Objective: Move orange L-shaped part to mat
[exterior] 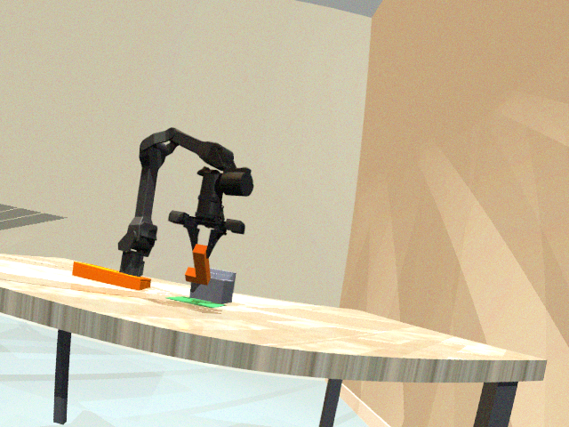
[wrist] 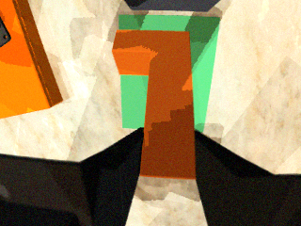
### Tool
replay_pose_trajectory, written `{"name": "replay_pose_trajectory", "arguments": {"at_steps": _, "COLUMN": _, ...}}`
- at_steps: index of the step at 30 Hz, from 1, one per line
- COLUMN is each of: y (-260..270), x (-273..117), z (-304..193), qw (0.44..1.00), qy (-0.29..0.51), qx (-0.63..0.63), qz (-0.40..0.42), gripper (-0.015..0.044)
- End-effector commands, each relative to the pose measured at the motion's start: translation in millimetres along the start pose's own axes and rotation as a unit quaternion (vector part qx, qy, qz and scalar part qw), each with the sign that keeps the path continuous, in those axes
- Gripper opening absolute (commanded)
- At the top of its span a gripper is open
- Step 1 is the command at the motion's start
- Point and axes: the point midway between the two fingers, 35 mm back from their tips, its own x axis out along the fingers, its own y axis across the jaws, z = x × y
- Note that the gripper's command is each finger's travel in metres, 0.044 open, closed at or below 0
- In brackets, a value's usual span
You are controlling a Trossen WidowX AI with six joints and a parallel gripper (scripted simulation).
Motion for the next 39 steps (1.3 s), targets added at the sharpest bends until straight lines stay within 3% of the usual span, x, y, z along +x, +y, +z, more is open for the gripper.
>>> {"name": "replay_pose_trajectory", "arguments": {"at_steps": 1, "y": 0, "x": 6, "z": 0, "qw": 1.000, "qy": 0.000, "qx": -0.001, "qz": 0.000, "gripper": 0.0000}}
{"name": "replay_pose_trajectory", "arguments": {"at_steps": 24, "y": 0, "x": 42, "z": 0, "qw": 1.000, "qy": 0.000, "qx": -0.001, "qz": 0.000, "gripper": 0.0000}}
{"name": "replay_pose_trajectory", "arguments": {"at_steps": 36, "y": 1, "x": 43, "z": 0, "qw": 1.000, "qy": 0.000, "qx": -0.003, "qz": 0.001, "gripper": 0.0000}}
{"name": "replay_pose_trajectory", "arguments": {"at_steps": 39, "y": 1, "x": 43, "z": 0, "qw": 1.000, "qy": 0.000, "qx": -0.003, "qz": 0.001, "gripper": 0.0079}}
